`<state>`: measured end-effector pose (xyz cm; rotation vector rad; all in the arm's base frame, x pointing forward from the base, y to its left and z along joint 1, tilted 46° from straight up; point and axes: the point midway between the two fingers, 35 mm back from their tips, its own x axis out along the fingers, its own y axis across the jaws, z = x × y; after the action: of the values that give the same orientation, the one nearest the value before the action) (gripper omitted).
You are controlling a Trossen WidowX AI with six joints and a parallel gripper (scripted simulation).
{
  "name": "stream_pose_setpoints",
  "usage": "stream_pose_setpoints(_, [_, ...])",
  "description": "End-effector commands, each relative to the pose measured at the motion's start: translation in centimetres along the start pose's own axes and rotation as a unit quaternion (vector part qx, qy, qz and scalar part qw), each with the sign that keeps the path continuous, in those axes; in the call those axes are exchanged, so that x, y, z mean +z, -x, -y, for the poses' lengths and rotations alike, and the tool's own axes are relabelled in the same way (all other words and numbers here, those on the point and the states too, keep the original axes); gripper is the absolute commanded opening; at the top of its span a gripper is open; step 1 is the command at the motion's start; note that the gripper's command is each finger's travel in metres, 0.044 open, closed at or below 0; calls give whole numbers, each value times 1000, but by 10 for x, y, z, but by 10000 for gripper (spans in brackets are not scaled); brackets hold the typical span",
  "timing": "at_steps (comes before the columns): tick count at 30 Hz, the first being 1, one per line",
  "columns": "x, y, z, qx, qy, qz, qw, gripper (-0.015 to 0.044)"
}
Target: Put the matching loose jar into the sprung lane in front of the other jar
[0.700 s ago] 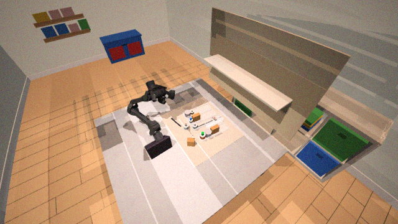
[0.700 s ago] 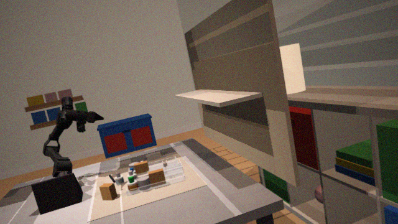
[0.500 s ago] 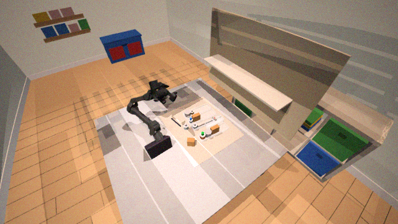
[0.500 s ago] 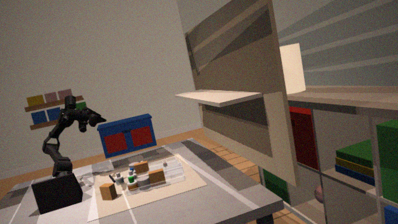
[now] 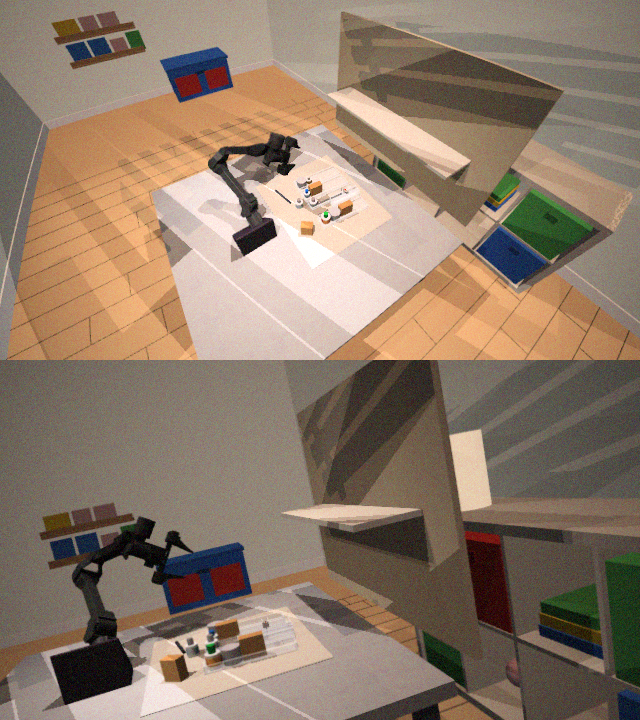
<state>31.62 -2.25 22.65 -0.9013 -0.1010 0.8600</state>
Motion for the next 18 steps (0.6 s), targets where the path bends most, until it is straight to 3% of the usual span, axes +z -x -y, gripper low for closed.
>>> stream_pose_setpoints(1, [-34, -44, -53, 130, -364, -76, 919, 440])
stream_pose_setpoints(8, [-46, -63, -103, 222, -569, -179, 771, 440])
stream_pose_setpoints(15, [-46, -67, -163, 297, -710, -336, 543, 440])
stream_pose_setpoints(18, [-46, -66, -170, 303, -719, -358, 512, 440])
